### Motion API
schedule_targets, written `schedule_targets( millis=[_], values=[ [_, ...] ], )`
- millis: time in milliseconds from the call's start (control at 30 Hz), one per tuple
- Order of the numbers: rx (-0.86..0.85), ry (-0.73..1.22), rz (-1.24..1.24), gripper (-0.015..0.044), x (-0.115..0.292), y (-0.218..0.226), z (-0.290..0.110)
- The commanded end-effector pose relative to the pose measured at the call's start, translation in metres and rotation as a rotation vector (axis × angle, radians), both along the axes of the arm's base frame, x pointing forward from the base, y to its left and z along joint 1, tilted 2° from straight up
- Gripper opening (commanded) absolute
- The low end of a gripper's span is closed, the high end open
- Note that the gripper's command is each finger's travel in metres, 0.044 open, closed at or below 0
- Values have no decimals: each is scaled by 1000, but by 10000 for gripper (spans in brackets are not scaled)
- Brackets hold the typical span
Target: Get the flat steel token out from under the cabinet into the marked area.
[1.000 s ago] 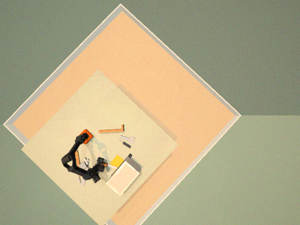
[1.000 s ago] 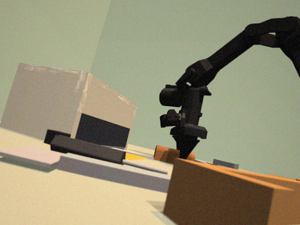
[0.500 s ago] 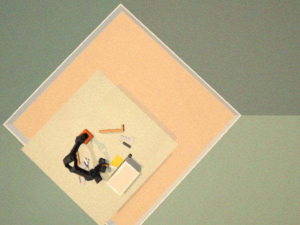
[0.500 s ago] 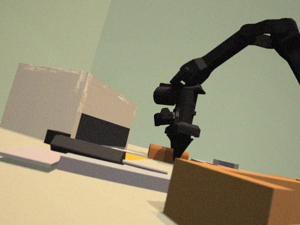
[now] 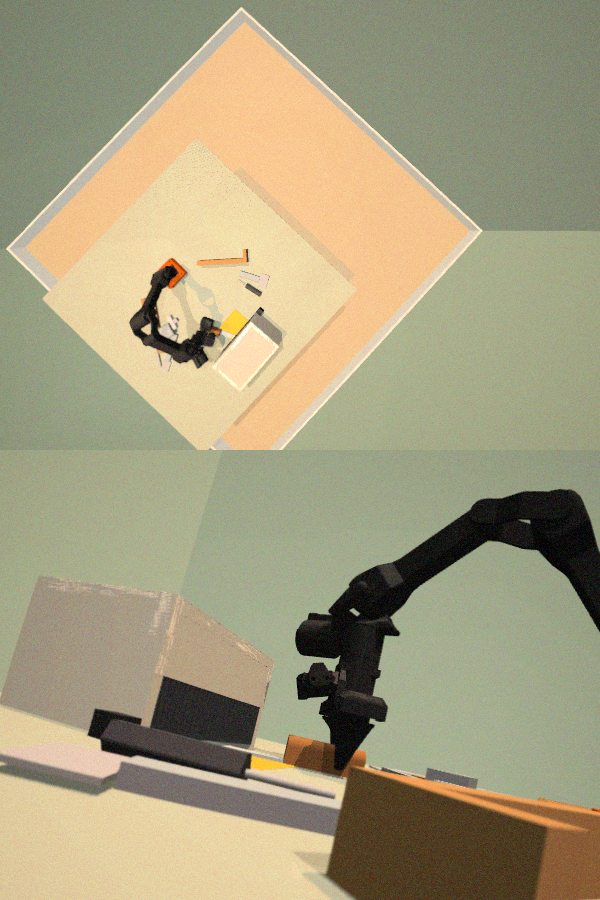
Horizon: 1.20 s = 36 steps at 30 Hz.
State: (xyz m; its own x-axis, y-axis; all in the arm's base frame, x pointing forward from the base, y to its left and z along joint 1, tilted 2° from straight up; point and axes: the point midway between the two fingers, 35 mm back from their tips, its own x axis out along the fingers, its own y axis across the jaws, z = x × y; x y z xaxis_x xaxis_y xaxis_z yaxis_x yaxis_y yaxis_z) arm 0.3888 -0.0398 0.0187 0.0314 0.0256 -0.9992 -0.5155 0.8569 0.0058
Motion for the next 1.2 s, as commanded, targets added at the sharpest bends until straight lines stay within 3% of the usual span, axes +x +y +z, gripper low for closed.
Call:
schedule_targets(
  millis=[0,1167],
  values=[
    [-3,-2,-3,0,5,3,1],
    [0,-3,-3,0,18,28,1]
  ],
)
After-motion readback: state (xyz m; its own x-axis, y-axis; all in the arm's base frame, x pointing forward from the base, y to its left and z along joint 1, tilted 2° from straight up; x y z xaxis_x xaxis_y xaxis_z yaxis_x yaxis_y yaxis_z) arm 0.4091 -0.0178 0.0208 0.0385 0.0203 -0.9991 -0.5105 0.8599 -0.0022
